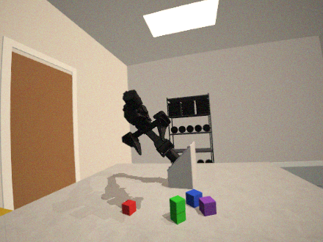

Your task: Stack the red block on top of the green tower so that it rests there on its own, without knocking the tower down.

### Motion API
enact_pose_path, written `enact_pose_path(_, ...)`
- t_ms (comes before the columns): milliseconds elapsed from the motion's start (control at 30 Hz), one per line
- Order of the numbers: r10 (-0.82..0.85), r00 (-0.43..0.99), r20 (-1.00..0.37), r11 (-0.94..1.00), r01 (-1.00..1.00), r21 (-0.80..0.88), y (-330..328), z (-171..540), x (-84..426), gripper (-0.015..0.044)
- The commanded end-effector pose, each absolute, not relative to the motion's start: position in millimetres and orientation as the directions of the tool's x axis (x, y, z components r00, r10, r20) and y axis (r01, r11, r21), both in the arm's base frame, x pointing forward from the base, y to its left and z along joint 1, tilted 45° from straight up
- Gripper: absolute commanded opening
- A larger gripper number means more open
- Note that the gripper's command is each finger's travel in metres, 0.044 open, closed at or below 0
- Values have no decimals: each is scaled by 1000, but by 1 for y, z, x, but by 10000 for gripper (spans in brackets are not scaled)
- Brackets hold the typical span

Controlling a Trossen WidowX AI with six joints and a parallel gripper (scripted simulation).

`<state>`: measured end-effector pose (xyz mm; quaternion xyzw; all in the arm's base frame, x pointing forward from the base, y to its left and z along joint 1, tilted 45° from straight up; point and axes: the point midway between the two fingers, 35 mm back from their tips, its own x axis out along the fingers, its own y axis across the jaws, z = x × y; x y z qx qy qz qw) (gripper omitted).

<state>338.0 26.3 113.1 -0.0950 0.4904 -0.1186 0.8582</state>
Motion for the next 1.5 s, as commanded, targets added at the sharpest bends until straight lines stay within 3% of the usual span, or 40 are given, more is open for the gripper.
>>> enact_pose_path(0,-460,330,-824,886,236,-400,-25,101,331,440)
enact_pose_path(400,-693,-121,-711,651,320,-689,-136,89,290,440)
enact_pose_path(1467,-696,-126,-707,646,319,-693,-184,51,281,440)
